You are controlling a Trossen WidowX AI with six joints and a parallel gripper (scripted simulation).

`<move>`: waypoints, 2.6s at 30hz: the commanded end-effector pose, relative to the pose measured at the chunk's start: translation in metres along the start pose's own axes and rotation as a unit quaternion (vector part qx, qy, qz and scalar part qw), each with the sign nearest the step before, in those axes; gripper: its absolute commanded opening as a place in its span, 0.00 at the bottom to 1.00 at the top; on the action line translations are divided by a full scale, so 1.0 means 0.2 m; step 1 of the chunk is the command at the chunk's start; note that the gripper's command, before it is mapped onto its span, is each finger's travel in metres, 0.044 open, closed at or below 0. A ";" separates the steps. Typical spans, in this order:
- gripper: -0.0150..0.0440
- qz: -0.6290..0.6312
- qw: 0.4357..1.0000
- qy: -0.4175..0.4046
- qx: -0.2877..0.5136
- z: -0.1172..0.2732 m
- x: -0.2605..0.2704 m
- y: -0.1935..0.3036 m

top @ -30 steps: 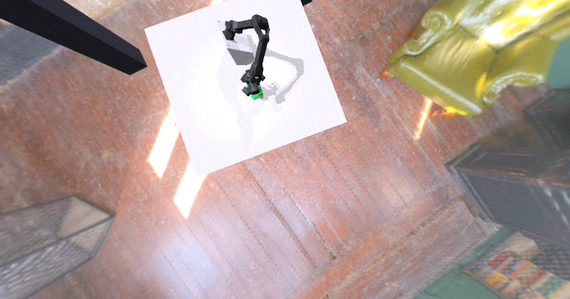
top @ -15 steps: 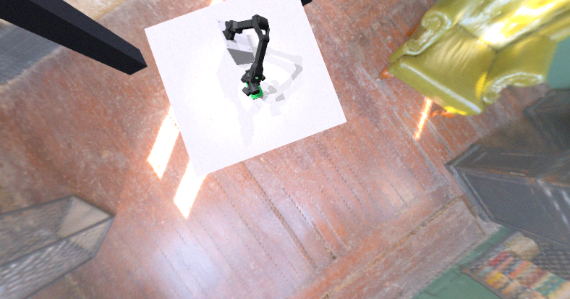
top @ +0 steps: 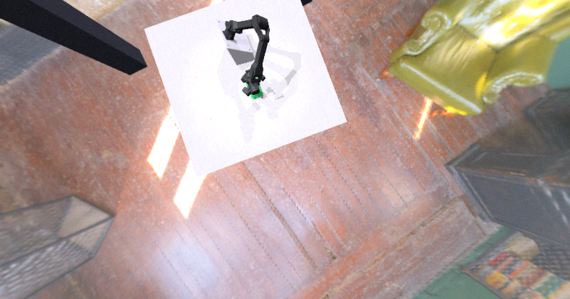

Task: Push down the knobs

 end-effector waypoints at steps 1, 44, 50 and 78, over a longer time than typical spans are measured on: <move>0.25 0.000 1.000 0.002 0.000 -0.03 0.00 0.00; 0.25 0.000 1.000 0.002 0.000 -0.12 0.00 0.00; 0.25 0.000 1.000 0.002 0.000 -0.12 0.00 0.00; 0.25 0.000 1.000 0.002 0.000 -0.13 0.00 0.00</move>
Point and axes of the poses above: the point midway between the two fingers, 35 mm back from their tips, its own z axis back along the fingers, its own x axis across the jaws, y = z × x, the point moved 5 cm from there along z, back along the fingers, and after that the axes turned 6 degrees about z, right-handed, at the moved point
